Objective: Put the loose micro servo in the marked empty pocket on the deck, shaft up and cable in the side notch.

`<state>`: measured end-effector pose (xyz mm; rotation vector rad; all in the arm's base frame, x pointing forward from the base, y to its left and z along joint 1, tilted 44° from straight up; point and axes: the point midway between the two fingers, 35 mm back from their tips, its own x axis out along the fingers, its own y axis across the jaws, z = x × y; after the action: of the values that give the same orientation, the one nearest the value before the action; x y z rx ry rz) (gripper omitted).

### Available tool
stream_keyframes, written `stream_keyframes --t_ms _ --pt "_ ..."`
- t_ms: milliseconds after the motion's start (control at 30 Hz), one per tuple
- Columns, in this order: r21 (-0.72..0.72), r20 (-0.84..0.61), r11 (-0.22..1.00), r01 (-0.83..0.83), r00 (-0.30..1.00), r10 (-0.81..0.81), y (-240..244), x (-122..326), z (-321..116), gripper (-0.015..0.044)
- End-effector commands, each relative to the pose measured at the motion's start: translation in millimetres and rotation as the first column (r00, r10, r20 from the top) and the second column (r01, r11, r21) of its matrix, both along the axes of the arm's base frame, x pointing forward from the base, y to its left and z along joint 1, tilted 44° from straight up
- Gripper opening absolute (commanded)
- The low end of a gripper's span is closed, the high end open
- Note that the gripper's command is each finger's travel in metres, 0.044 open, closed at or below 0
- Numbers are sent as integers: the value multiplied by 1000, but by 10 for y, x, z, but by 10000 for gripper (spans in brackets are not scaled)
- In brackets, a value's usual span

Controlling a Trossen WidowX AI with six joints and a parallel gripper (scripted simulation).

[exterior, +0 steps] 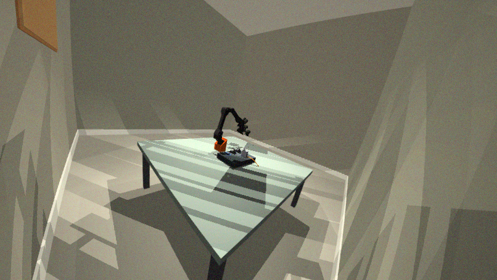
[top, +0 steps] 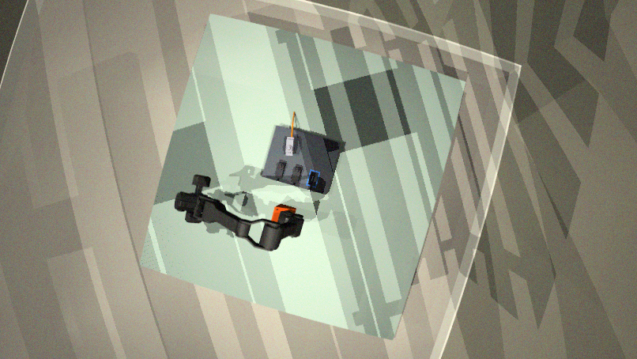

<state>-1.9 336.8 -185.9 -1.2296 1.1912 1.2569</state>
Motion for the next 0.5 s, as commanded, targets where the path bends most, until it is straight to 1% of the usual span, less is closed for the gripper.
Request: stream_keyframes --t_ms 0,233,467 --pt "-36 55 989 145 988 -143 -9 407 117 440" --pt "-81 147 936 343 933 -330 -115 986 322 440" --pt "-117 252 833 541 827 -502 -331 1567 561 440"
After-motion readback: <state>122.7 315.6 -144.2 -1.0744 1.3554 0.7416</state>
